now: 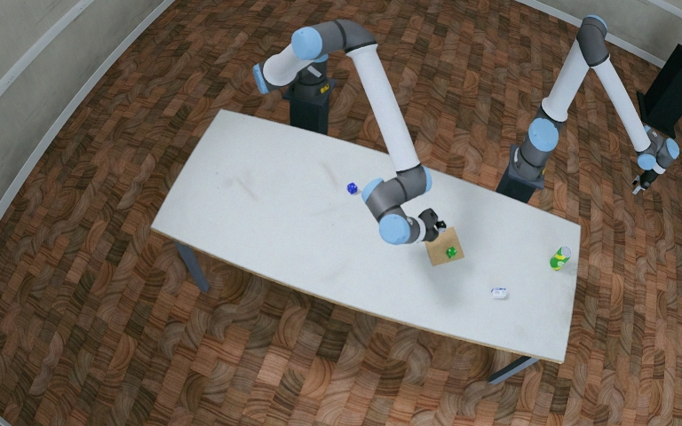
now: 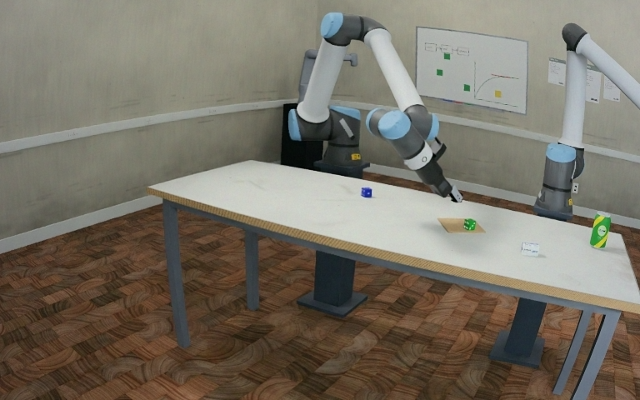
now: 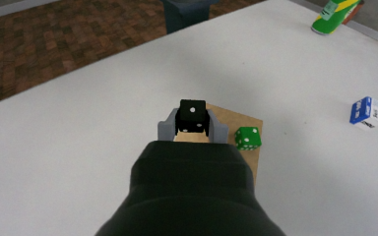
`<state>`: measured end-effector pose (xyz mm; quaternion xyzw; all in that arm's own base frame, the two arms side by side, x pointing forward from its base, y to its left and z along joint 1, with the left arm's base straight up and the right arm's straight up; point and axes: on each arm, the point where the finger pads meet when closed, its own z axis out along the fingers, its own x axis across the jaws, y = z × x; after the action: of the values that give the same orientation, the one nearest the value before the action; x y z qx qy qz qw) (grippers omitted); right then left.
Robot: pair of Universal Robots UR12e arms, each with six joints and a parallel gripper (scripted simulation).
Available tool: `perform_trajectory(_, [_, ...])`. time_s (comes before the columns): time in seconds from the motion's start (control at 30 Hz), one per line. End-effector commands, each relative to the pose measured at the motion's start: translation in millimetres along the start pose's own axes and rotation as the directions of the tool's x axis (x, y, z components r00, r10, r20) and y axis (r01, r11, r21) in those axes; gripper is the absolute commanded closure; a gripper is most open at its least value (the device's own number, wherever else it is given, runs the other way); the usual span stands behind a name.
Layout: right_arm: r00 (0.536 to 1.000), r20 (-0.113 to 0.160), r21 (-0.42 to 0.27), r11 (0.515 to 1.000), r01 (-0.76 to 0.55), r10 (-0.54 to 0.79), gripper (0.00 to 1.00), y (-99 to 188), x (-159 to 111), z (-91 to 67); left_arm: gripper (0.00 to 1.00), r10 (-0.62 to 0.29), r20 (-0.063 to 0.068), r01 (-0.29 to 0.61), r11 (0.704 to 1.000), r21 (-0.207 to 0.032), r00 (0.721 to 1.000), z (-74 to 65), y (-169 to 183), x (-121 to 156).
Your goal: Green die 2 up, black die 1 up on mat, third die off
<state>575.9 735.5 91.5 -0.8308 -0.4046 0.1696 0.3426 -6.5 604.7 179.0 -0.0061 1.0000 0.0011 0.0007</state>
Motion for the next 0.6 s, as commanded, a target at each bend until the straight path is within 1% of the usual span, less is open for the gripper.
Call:
perform_trajectory(0.0, [1.0,-0.002,0.001,1.0,0.004,-0.004,0.43,1.2,2.2,3.0,0.0,-0.002,-0.001,0.002,1.0,0.002,1.0,1.9,-0.7,2.1])
perform_trajectory(0.57, [1.0,-0.002,0.001,1.0,0.004,-0.004,0.43,18.2,2.3,20.1,0.0,-0.002,-0.001,0.002,1.0,0.002,1.0,1.9,-0.7,2.1])
